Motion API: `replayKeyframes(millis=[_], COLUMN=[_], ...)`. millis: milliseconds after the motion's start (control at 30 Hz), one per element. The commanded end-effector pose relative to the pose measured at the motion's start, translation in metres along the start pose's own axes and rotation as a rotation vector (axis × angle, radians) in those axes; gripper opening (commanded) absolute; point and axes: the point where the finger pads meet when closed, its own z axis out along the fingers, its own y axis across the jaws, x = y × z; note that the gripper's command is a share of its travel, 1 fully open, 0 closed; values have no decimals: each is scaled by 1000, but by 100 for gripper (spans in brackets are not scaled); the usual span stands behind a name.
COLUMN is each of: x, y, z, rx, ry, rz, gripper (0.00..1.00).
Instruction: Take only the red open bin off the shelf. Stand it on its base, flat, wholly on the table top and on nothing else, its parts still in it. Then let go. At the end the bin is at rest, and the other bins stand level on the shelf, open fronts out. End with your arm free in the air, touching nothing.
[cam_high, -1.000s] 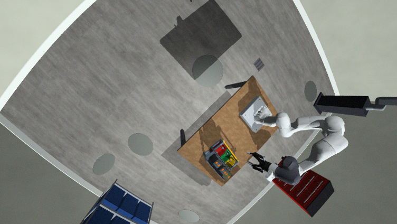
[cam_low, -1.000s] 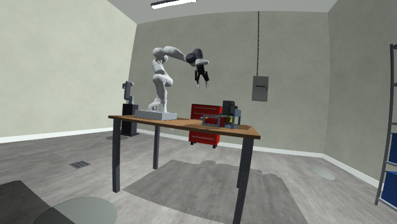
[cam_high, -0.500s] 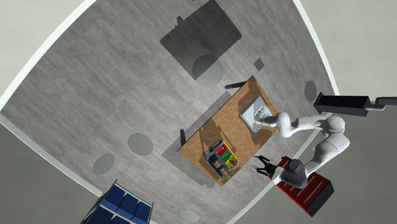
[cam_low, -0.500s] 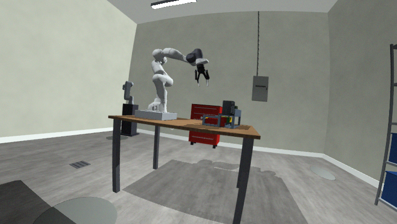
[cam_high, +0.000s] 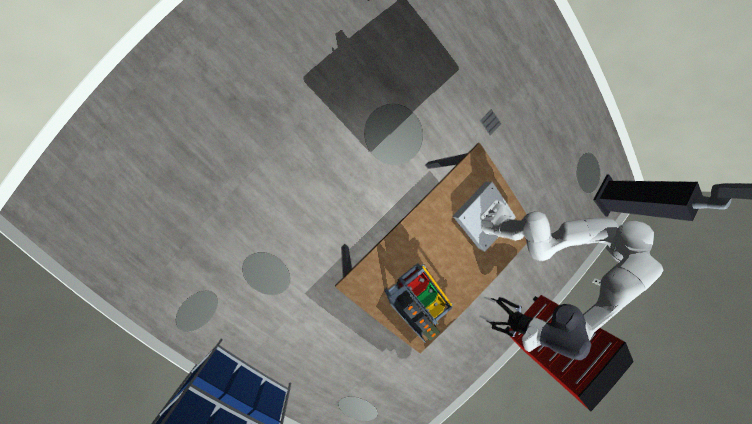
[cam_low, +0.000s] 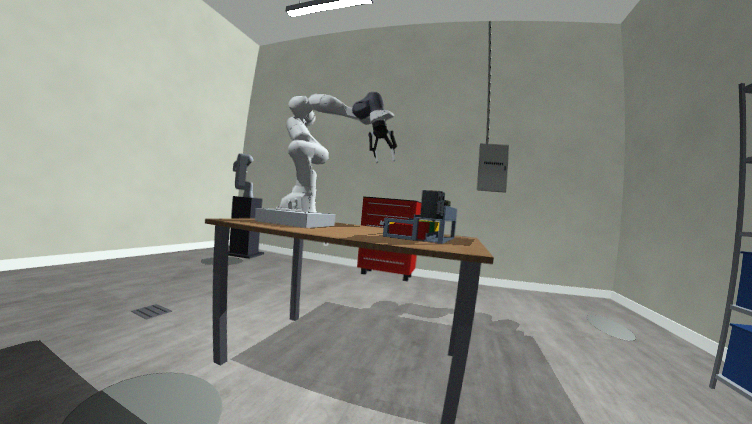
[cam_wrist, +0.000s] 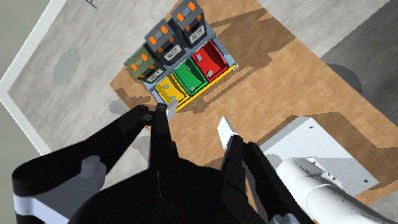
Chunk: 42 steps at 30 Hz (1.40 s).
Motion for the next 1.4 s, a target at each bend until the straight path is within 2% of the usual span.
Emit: replayKeyframes(millis=[0, 233, 367, 800, 933, 1367], x=[-4, -1, 3, 5, 8, 9], y=[3, 3, 6, 6, 7, 7], z=[0, 2, 5, 5, 7, 8], rx=[-14, -7, 1, 5, 12, 17], ry=[-9, -6, -11, -10, -15, -13], rz=[123, 121, 329, 341, 549, 560], gripper=[57, 57, 57, 57, 57, 57])
